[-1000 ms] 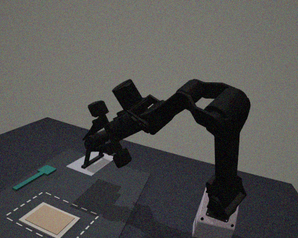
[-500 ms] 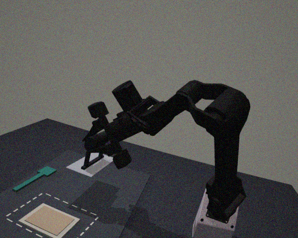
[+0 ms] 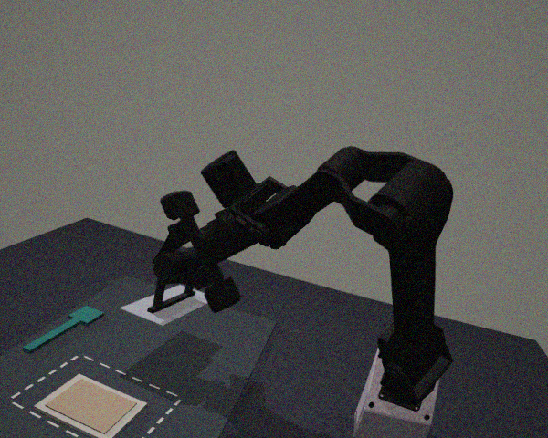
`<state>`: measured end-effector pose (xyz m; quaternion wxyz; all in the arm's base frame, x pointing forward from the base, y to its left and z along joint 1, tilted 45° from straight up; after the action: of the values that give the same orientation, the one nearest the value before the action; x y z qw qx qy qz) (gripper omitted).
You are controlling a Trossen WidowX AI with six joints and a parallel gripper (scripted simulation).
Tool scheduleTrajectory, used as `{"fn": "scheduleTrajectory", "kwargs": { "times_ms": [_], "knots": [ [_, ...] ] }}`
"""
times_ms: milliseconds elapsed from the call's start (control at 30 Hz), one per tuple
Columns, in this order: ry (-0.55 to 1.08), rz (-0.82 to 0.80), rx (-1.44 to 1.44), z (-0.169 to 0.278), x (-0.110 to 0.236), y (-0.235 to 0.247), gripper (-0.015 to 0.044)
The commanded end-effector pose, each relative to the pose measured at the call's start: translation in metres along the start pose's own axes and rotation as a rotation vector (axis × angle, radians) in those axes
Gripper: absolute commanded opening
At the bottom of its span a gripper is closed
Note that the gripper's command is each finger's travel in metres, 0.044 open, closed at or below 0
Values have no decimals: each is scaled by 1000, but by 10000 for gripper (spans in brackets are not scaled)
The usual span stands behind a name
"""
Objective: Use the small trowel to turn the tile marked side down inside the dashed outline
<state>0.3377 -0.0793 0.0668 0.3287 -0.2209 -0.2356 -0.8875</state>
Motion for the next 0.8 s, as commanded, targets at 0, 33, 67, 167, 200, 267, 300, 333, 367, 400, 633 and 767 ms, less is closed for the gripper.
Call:
{"fn": "scheduleTrajectory", "kwargs": {
  "times_ms": [0, 33, 67, 167, 200, 267, 300, 333, 367, 400, 633, 767],
  "knots": [
    [-71, -12, -78, -6, -9, 10, 0],
    [-90, -12, -101, -7, -11, 12, 0],
    [-109, -12, -123, -9, -13, 13, 0],
    [-165, -14, -191, -14, -20, 17, 0],
    [-184, -15, -213, -16, -22, 19, 0],
    [-223, -18, -256, -19, -27, 21, 0],
    [-242, -20, -277, -21, -29, 22, 0],
    [-261, -22, -298, -23, -31, 24, 0],
    [-281, -24, -319, -24, -33, 25, 0],
    [-300, -27, -340, -26, -35, 26, 0],
    [-439, -52, -476, -38, -50, 32, 0],
    [-519, -72, -548, -45, -58, 35, 0]
  ]
}}
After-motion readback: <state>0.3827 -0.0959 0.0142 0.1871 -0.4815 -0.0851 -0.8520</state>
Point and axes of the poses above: the point midway between the two fingers, 35 mm back from their tips, its own x axis back along the fingers, its own y axis across the jaws, z = x × y, the point moved 8 cm from there along x, back along the fingers, and after that the axes turned 12 degrees about -x, right-handed, at the moved point
